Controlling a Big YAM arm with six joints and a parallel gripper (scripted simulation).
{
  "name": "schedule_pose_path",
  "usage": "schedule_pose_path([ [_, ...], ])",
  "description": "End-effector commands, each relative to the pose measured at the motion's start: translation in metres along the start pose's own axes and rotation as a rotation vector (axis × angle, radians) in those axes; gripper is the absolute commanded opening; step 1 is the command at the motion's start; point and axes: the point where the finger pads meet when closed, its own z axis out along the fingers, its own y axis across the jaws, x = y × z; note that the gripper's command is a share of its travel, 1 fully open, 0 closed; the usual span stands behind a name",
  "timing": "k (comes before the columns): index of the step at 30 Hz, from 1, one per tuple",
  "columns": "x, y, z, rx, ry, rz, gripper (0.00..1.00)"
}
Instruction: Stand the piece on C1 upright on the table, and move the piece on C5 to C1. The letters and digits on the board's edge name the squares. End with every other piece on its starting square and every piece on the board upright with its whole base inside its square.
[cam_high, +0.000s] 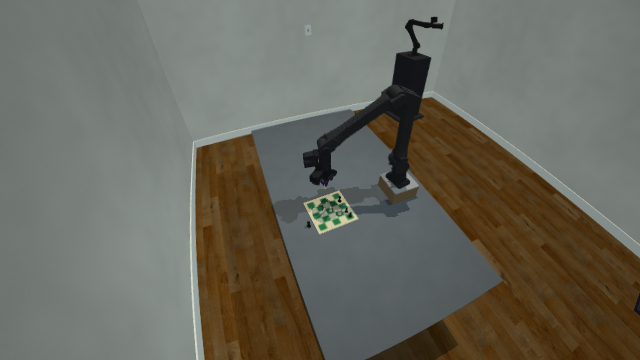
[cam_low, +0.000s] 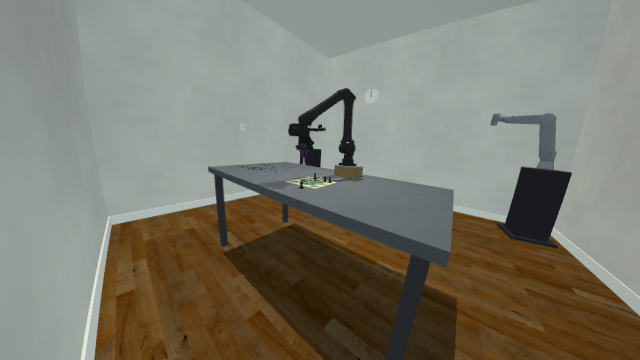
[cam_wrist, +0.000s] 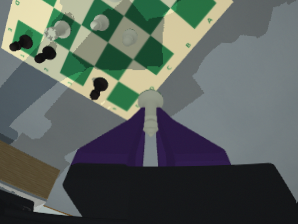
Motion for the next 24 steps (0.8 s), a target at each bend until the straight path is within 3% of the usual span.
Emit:
schedule_pose_path([
  [1, -0.022, -0.018, -0.029, 0.053, -0.05, -0.003, 0.0],
  [15, -0.027, -0.013, -0.03, 0.053, -0.052, -0.005, 0.0],
  [19, -0.071, 0.042, -0.028, 0.047, -0.06, -0.077, 0.0],
  [20, -0.076, 0.045, -0.027, 0.044, -0.054, -0.077, 0.0],
  [21, -0.084, 0.07, -0.02, 0.029, -0.04, -0.101, 0.0],
  [22, -0.083, 0.071, -0.018, 0.026, -0.035, -0.101, 0.0],
  [24, -0.093, 0.11, -0.01, 0.012, -0.019, -0.138, 0.0],
])
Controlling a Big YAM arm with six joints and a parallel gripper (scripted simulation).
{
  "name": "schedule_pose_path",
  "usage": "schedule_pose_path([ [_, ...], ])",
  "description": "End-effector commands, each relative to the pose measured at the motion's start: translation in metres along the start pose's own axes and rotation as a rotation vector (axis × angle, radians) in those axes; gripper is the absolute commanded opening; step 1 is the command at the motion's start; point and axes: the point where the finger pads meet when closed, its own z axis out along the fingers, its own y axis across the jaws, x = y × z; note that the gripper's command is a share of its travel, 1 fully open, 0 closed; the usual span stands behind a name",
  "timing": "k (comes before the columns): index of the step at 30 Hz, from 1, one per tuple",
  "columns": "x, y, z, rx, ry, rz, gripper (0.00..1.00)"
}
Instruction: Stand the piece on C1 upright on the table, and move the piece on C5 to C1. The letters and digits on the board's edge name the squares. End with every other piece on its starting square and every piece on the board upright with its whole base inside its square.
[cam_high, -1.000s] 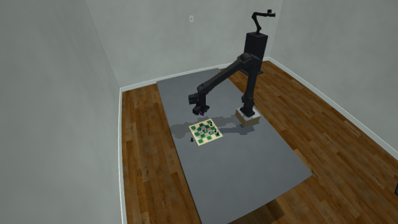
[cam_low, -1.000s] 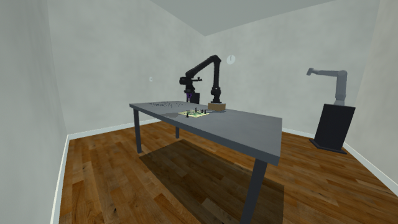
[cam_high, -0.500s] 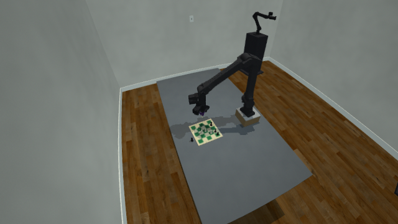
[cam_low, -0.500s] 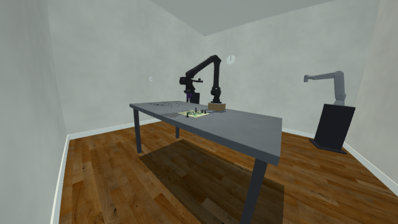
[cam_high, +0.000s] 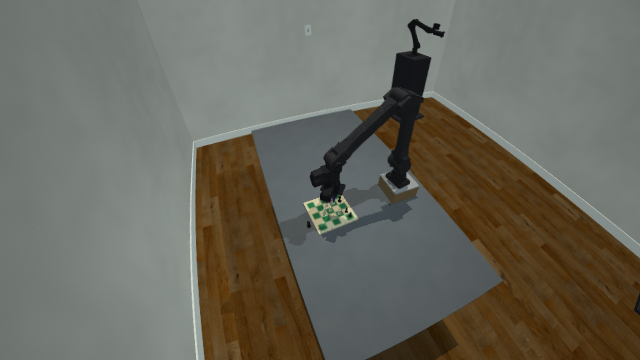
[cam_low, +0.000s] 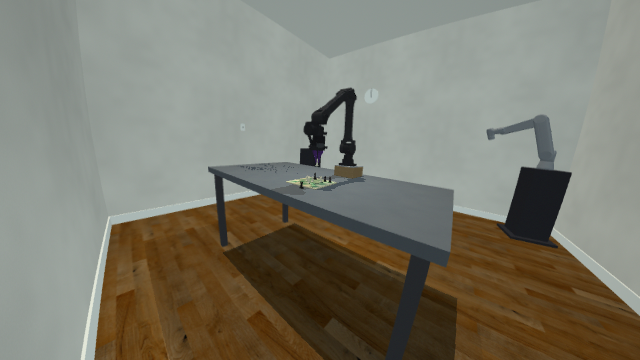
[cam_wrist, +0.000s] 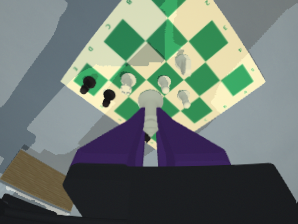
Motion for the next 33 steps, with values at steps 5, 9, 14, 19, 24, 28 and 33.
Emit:
schedule_pose_path([
  [5, -0.031, 0.037, -0.007, 0.009, -0.013, -0.006, 0.0],
  [9, -0.026, 0.029, -0.007, 0.01, -0.012, 0.017, 0.0],
  [14, -0.031, 0.037, -0.007, 0.009, -0.013, -0.006, 0.0],
  [19, -0.031, 0.034, 0.003, 0.006, -0.008, -0.005, 0.0],
  [24, -0.031, 0.033, 0.007, 0.008, -0.012, -0.004, 0.0],
  [28, -0.03, 0.033, 0.023, 0.005, -0.007, -0.004, 0.0],
  [33, -0.029, 0.032, 0.048, 0.005, -0.007, -0.004, 0.0],
])
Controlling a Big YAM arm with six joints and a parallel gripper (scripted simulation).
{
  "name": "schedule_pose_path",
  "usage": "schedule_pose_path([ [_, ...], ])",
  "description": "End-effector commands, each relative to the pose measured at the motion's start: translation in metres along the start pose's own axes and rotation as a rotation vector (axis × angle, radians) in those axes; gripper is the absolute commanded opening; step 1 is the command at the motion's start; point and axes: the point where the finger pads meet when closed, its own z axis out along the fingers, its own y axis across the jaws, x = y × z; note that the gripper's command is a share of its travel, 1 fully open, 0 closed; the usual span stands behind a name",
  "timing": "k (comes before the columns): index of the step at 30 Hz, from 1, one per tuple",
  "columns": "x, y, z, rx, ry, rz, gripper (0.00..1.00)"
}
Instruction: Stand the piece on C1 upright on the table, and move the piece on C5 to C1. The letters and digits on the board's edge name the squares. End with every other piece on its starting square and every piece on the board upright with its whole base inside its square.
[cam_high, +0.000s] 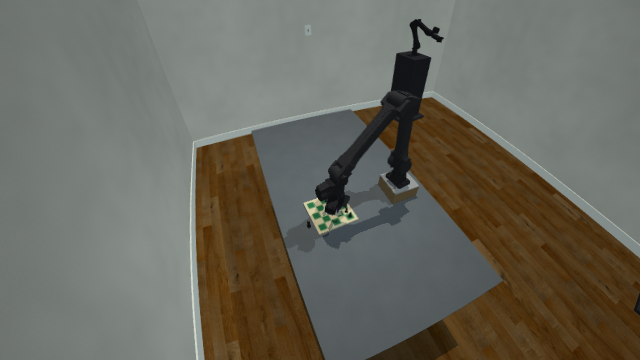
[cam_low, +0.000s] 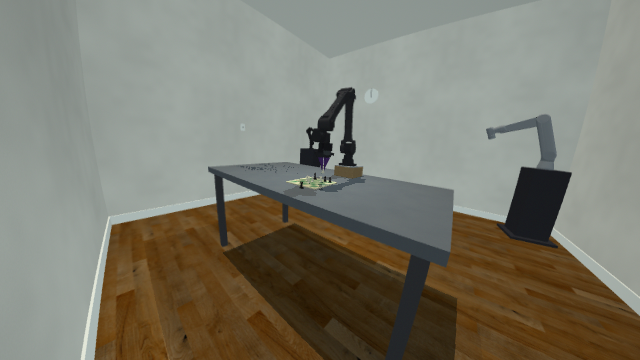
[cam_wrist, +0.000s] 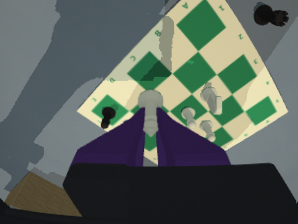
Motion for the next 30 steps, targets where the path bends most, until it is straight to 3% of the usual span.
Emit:
schedule_pose_path([
  [1, 0.001, -0.001, 0.018, 0.004, -0.005, 0.001, 0.0],
  [4, 0.002, -0.001, 0.033, 0.004, -0.004, 0.001, 0.0],
  [6, 0.002, -0.001, 0.033, 0.004, -0.004, 0.001, 0.0],
  [7, -0.002, -0.005, 0.023, 0.026, -0.034, 0.002, 0.0],
  [9, 0.003, -0.002, 0.046, 0.003, -0.004, 0.001, 0.0],
  [16, 0.004, -0.003, 0.062, 0.003, -0.004, 0.004, 0.0],
  [18, -0.001, -0.007, 0.049, 0.026, -0.034, 0.004, 0.0],
  [30, -0.001, -0.006, 0.051, 0.022, -0.029, 0.004, 0.0],
])
